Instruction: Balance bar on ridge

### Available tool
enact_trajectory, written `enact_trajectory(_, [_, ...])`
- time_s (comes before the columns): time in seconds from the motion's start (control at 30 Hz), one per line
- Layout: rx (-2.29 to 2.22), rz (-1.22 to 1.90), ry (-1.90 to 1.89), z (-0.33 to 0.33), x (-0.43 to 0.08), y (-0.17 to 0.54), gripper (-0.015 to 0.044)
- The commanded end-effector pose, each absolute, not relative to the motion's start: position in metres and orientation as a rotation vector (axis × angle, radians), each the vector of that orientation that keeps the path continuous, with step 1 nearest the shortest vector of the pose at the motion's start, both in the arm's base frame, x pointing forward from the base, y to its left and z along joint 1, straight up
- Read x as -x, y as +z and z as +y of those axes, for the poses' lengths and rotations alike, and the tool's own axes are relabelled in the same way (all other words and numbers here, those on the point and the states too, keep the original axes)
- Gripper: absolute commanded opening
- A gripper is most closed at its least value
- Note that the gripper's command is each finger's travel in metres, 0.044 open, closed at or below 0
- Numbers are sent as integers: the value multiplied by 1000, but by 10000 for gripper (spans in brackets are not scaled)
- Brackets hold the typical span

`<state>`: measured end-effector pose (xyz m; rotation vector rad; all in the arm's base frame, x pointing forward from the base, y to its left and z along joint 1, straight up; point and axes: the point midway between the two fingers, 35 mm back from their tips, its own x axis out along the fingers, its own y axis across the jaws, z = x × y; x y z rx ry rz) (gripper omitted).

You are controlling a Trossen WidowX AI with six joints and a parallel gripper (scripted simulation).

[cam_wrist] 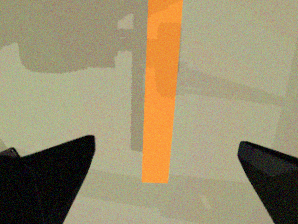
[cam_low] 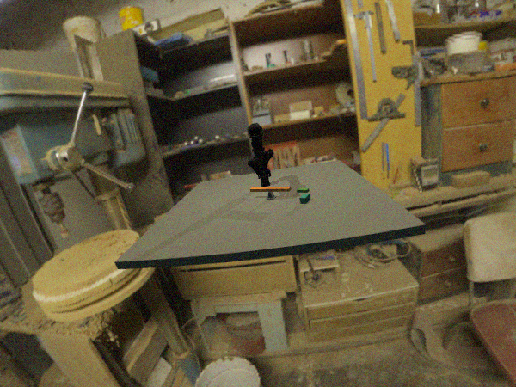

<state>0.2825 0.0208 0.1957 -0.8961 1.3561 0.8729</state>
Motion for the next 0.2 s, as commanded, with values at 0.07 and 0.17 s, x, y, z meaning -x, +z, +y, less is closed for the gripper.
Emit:
enact_trajectory(0.07, [895,1358,874,21,-282,196,440])
enact_trajectory(0.17, [895,1358,874,21,-282,196,440])
